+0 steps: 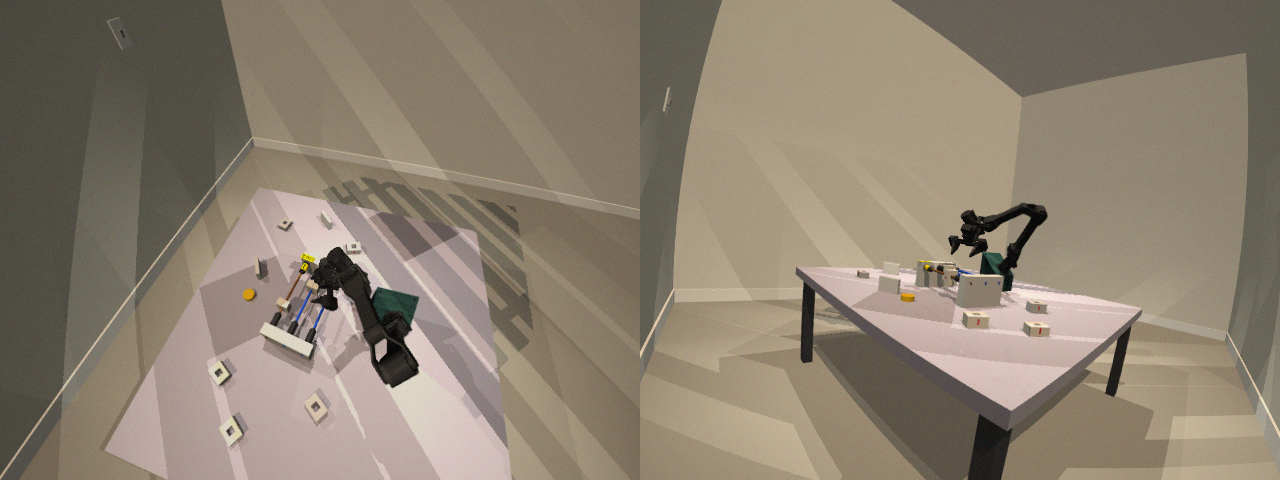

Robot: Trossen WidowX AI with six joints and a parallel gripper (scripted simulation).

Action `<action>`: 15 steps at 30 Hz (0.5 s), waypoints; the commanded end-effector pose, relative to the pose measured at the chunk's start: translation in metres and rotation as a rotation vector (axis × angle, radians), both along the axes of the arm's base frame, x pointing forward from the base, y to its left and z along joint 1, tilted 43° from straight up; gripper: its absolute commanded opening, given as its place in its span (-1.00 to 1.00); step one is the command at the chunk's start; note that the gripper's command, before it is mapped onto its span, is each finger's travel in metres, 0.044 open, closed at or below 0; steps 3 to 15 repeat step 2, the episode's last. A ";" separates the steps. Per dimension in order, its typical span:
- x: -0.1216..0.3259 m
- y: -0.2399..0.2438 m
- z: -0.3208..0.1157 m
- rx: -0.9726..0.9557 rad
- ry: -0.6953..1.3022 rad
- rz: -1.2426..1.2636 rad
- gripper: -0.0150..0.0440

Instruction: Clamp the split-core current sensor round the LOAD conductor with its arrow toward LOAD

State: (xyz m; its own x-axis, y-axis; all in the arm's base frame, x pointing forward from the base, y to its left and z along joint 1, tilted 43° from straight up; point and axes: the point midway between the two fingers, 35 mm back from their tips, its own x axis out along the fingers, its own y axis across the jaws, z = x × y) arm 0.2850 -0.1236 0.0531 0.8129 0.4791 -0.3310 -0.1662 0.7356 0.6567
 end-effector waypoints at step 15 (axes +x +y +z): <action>0.003 -0.002 -0.001 -0.017 0.004 0.013 1.00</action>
